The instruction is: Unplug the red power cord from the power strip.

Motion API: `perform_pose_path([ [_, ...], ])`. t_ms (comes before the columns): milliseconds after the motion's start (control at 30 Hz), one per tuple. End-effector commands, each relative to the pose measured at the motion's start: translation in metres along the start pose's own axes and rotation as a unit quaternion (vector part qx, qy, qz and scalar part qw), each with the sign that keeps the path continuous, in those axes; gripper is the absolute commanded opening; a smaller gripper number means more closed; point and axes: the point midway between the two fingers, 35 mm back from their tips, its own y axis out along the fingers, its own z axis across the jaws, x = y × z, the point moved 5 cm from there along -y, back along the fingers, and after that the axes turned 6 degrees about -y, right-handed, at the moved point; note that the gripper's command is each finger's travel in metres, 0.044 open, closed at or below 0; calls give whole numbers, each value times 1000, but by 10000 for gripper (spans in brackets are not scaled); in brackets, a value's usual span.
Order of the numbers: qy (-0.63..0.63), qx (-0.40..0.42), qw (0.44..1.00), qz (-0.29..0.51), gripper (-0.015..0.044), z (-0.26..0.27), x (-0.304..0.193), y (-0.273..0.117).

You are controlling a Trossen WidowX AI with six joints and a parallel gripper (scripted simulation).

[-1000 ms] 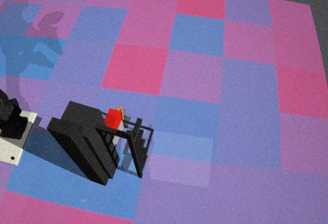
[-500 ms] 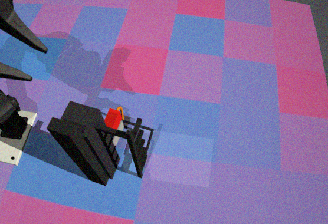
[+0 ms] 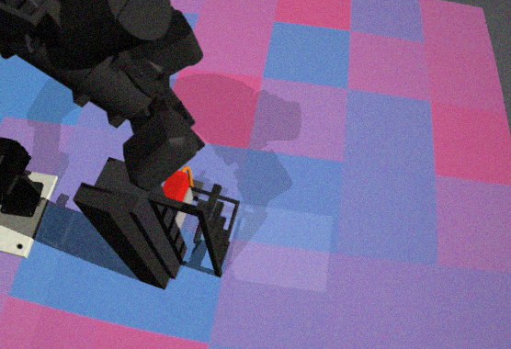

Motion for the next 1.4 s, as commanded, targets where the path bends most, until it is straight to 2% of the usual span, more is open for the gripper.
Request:
perform_pose_path([
  [0,-105,45,992,52,160,17,-3,37],
  [133,-225,94,965,97,160,40,-8,70],
  [233,-234,133,958,103,160,57,-1,90],
  [467,-390,204,881,176,160,92,-26,125],
  [1367,-394,206,878,179,160,72,-46,121],
])
